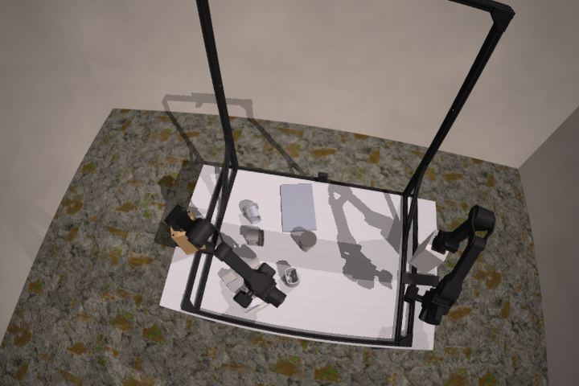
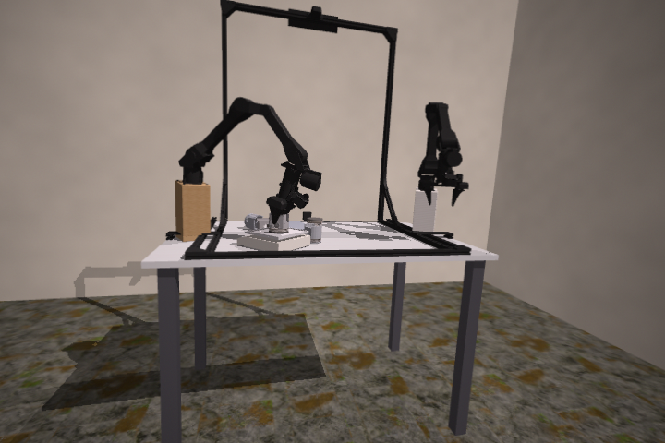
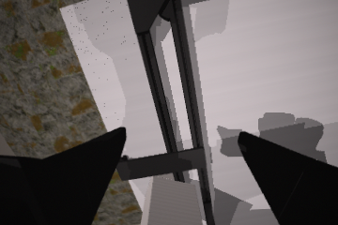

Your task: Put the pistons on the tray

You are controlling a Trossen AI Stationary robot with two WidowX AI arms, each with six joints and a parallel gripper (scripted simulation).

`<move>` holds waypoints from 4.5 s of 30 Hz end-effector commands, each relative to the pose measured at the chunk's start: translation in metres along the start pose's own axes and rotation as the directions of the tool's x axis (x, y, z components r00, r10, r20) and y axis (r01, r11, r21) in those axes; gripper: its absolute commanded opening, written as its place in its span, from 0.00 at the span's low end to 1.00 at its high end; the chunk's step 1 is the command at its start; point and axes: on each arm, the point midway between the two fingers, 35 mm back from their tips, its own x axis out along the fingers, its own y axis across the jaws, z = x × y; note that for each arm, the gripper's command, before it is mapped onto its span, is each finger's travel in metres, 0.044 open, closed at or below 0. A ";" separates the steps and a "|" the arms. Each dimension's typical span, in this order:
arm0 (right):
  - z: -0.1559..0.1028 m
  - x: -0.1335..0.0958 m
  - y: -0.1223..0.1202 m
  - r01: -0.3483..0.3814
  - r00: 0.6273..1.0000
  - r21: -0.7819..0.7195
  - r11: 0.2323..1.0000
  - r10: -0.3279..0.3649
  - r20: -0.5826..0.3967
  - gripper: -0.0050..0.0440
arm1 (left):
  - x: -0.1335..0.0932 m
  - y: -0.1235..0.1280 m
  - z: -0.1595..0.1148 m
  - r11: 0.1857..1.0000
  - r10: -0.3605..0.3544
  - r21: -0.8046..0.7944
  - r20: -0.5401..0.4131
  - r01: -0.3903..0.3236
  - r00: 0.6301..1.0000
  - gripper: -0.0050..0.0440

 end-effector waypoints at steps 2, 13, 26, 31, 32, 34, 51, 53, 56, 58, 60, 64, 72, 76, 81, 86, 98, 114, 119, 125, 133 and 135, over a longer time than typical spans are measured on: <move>-0.001 0.001 0.000 -0.001 1.000 -0.004 1.000 0.001 -0.003 0.87 | 0.000 0.000 0.000 1.000 -0.003 0.004 -0.001 0.003 1.000 1.00; -0.001 0.001 0.000 -0.001 1.000 -0.004 1.000 0.001 -0.003 0.87 | 0.000 0.000 0.000 1.000 -0.003 0.004 -0.001 0.003 1.000 1.00; -0.001 -0.015 0.000 -0.001 1.000 -0.004 1.000 0.001 -0.003 0.87 | 0.000 0.000 0.000 1.000 -0.003 0.004 -0.001 0.003 1.000 1.00; -0.001 -0.024 0.000 -0.001 1.000 -0.004 1.000 0.001 -0.003 0.87 | 0.000 0.000 0.000 1.000 -0.003 0.004 -0.001 0.003 1.000 1.00; -0.001 -0.025 0.000 -0.001 1.000 -0.004 1.000 0.001 -0.003 0.87 | 0.000 0.000 0.000 1.000 -0.003 0.004 -0.001 0.003 1.000 1.00; -0.001 -0.029 0.000 -0.001 1.000 -0.004 1.000 0.001 -0.003 0.87 | 0.000 0.000 0.000 1.000 -0.003 0.004 -0.001 0.003 1.000 1.00; -0.001 -0.054 0.000 -0.001 1.000 -0.004 1.000 0.001 -0.003 0.87 | 0.000 0.000 0.000 1.000 -0.003 0.004 -0.001 0.003 1.000 1.00; -0.001 -0.057 0.000 -0.001 1.000 -0.004 1.000 0.001 -0.003 0.87 | 0.000 0.000 0.000 1.000 -0.003 0.004 -0.001 0.003 1.000 1.00; -0.001 -0.062 0.000 -0.001 1.000 -0.004 1.000 0.001 -0.003 0.87 | 0.000 0.000 0.000 1.000 -0.003 0.004 -0.001 0.003 1.000 1.00; -0.001 -0.062 0.000 -0.001 1.000 -0.004 1.000 0.001 -0.003 0.87 | 0.000 0.000 0.000 1.000 -0.003 0.004 -0.001 0.003 1.000 1.00; -0.001 -0.064 0.000 -0.002 1.000 -0.004 1.000 0.002 -0.001 0.87 | 0.000 0.000 0.000 1.000 -0.003 0.004 -0.001 0.003 1.000 1.00; -0.006 -0.080 0.000 -0.002 1.000 -0.004 1.000 0.002 -0.001 0.87 | 0.000 0.000 0.000 1.000 -0.003 0.004 -0.001 0.003 1.000 1.00; -0.006 -0.082 0.000 -0.003 0.994 -0.003 1.000 0.004 0.112 0.87 | 0.000 0.000 0.000 1.000 -0.003 0.004 -0.001 0.003 1.000 1.00; -0.006 -0.082 0.000 -0.004 0.986 -0.003 1.000 0.004 0.165 0.87 | 0.000 0.000 0.000 1.000 -0.003 0.004 -0.001 0.003 1.000 1.00; -0.015 -0.079 0.000 -0.004 0.963 -0.003 1.000 0.004 0.269 0.87 | 0.000 0.000 0.000 1.000 -0.003 0.004 -0.001 0.003 1.000 1.00; -0.039 -0.072 0.000 -0.004 0.963 -0.003 1.000 0.004 0.269 0.87 | 0.000 0.000 0.000 1.000 -0.003 0.004 -0.001 0.003 1.000 1.00; -0.087 -0.059 0.000 -0.004 0.963 -0.003 1.000 0.004 0.269 0.87 | 0.000 0.000 0.000 1.000 -0.003 0.004 -0.001 0.003 1.000 1.00; -0.124 -0.015 0.025 -0.047 0.875 0.208 0.977 -0.060 0.480 0.87 | 0.000 0.000 0.000 1.000 -0.003 0.004 -0.001 0.003 1.000 1.00; -0.135 0.000 0.034 -0.080 0.826 0.290 0.954 -0.100 0.555 0.87 | 0.000 0.000 0.000 1.000 -0.003 0.004 -0.001 0.003 1.000 1.00; -0.137 0.002 0.034 -0.102 0.795 0.332 0.938 -0.124 0.594 0.87 | 0.000 0.000 0.000 1.000 -0.003 0.004 -0.001 0.003 1.000 1.00; -0.137 0.004 0.033 -0.096 0.800 0.328 0.940 -0.123 0.587 0.87 | 0.000 0.000 0.000 1.000 -0.003 0.004 -0.001 0.003 1.000 1.00; -0.137 0.004 0.033 -0.095 0.802 0.326 0.940 -0.122 0.585 0.87 | 0.000 0.000 0.000 1.000 -0.003 0.004 -0.001 0.003 1.000 1.00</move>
